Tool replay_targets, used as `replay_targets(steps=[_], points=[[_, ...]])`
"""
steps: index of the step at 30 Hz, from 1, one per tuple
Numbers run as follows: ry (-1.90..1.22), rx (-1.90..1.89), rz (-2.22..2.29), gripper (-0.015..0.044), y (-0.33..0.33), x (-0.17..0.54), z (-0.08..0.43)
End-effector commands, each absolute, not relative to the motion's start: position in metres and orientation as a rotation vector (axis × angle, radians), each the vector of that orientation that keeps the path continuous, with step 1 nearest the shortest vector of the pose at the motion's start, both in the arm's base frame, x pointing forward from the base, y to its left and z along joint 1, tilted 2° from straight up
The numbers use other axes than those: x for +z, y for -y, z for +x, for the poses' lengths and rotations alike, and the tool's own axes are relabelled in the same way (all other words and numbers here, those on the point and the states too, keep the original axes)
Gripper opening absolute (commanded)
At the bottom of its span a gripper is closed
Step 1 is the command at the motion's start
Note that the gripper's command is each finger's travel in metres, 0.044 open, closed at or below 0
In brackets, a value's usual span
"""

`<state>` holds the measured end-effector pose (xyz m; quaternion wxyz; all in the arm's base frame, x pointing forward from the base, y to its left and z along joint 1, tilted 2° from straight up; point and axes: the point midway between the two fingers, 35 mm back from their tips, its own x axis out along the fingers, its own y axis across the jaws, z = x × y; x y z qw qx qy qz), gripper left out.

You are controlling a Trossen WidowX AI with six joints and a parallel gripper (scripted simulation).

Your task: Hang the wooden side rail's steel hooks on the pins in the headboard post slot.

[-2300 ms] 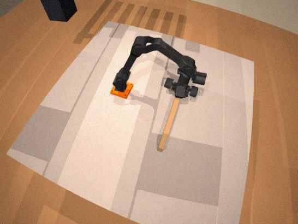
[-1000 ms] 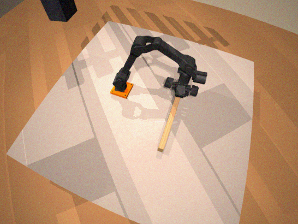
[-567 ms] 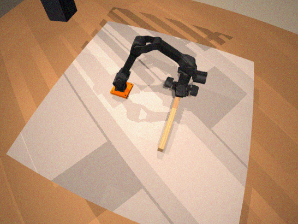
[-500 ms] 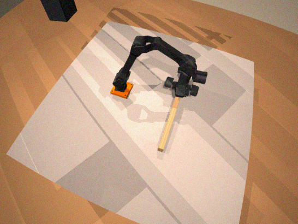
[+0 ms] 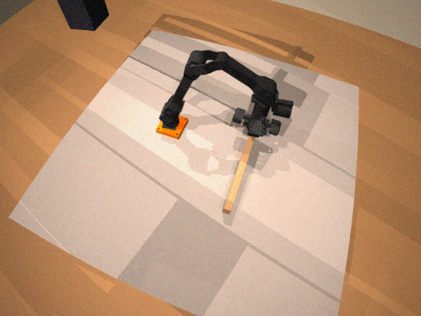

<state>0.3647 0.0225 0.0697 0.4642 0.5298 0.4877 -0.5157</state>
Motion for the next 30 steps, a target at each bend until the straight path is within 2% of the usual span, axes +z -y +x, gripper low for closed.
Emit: replay_targets(steps=[1, 30], points=[[-1.186, -1.245, 1.305, 0.0, -0.0224, 0.0767, 0.3686], [-1.185, -1.245, 1.305, 0.0, -0.0228, 0.08, 0.3692]])
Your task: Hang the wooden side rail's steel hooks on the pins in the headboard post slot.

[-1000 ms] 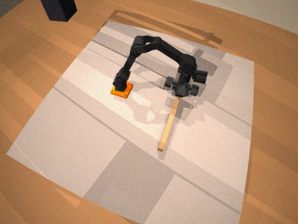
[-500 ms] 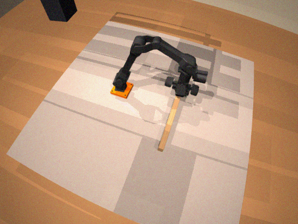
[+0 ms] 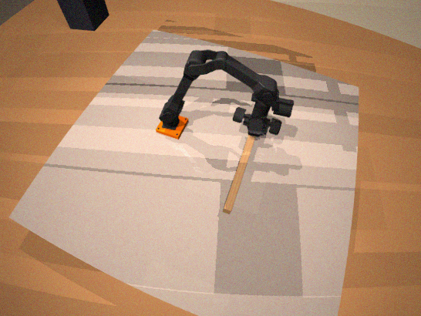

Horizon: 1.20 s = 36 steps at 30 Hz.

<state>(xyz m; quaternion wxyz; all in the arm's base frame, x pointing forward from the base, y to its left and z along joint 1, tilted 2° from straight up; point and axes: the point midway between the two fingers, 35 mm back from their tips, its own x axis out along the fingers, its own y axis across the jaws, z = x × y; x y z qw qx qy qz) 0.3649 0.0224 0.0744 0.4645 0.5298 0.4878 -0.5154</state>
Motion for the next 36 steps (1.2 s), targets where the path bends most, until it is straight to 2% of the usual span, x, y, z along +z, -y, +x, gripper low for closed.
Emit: replay_targets(steps=[1, 36], points=[[-1.185, -1.245, 1.305, 0.0, -0.0229, 0.0799, 0.3693], [-1.185, -1.245, 1.305, 0.0, -0.0259, 0.0792, 0.373]])
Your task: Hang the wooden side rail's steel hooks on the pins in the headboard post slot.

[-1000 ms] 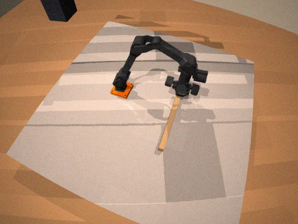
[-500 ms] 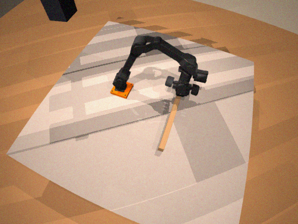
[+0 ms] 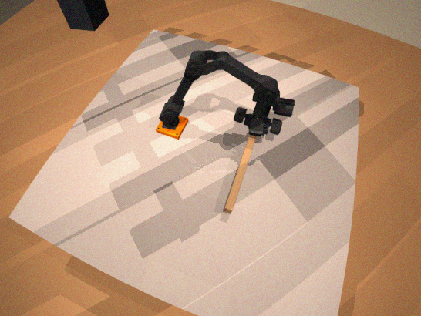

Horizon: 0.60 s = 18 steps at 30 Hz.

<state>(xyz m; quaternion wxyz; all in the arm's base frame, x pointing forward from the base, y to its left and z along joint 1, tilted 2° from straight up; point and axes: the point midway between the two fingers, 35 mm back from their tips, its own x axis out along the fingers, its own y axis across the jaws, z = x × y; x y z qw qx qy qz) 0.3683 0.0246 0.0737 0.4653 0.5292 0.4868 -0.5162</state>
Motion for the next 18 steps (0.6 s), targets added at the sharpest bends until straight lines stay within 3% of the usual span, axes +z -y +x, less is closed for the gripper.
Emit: replay_targets(steps=[1, 18], points=[[-1.185, -1.245, 1.305, 0.0, -0.0259, 0.0792, 0.3731], [-1.185, -1.245, 1.306, 0.0, -0.0273, 0.079, 0.3748]])
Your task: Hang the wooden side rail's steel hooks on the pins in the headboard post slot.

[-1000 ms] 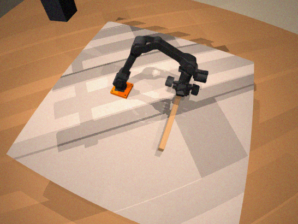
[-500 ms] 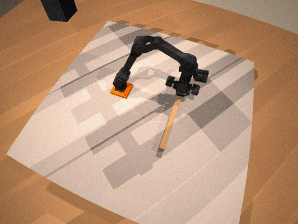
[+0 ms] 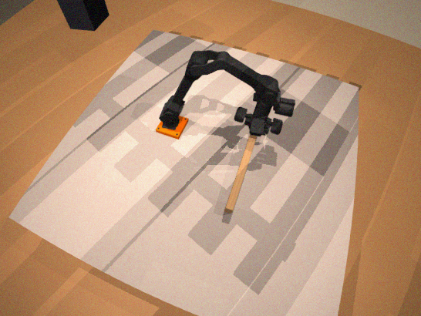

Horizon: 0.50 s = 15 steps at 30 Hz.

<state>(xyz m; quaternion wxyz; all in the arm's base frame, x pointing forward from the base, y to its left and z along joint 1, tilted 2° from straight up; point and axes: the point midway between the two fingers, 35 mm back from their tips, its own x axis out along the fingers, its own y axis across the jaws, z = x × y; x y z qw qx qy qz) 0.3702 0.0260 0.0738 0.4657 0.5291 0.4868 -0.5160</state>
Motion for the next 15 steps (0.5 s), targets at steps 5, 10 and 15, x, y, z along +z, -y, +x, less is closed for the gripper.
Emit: replay_targets(steps=[5, 10, 15], points=[[-1.185, -1.245, 1.306, 0.0, -0.0277, 0.0793, 0.3753], [-1.185, -1.245, 1.306, 0.0, -0.0281, 0.0792, 0.3758], [-1.185, -1.245, 1.306, 0.0, -0.0285, 0.0793, 0.3763]])
